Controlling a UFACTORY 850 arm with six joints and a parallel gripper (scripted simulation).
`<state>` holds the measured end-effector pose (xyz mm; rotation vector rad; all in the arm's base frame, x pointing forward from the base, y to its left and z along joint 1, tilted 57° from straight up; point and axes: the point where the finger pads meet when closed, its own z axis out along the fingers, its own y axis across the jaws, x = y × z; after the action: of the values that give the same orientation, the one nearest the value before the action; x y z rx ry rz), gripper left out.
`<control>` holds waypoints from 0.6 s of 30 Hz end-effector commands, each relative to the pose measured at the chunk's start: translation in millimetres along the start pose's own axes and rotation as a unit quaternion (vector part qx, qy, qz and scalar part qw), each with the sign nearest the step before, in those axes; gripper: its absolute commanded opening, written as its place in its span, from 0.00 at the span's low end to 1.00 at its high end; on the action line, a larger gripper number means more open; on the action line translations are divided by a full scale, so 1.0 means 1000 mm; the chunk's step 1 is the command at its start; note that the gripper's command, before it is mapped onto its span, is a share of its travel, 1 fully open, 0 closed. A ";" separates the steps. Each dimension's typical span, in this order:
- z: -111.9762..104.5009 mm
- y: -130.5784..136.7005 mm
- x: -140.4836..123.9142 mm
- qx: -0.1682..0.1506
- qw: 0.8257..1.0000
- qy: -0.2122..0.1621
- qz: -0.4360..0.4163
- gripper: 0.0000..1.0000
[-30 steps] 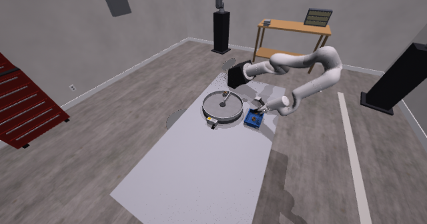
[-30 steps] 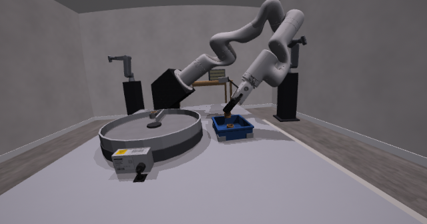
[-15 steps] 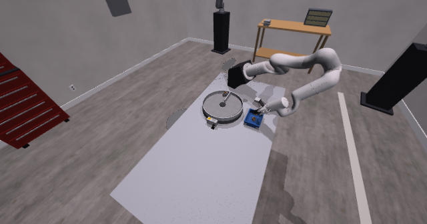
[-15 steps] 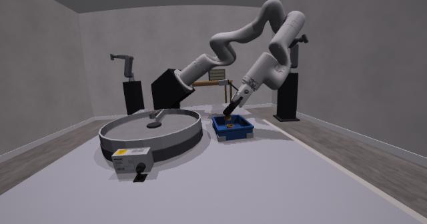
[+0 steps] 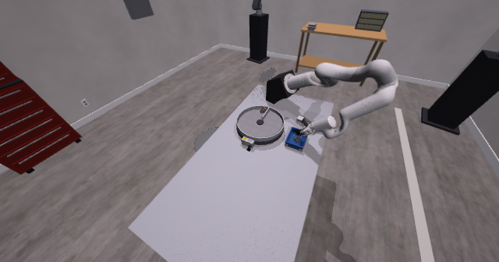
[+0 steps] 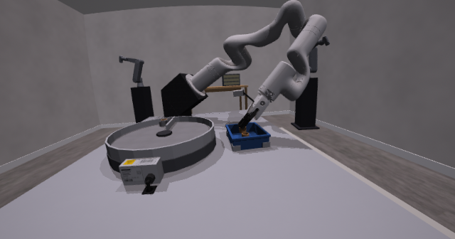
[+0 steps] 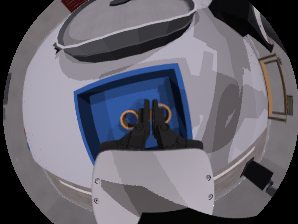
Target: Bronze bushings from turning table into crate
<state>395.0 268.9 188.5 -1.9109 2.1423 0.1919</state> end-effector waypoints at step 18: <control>0.005 0.000 -0.005 0.000 1.000 0.000 0.000 0.00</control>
<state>396.2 274.9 184.5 -1.9106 2.1420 0.1920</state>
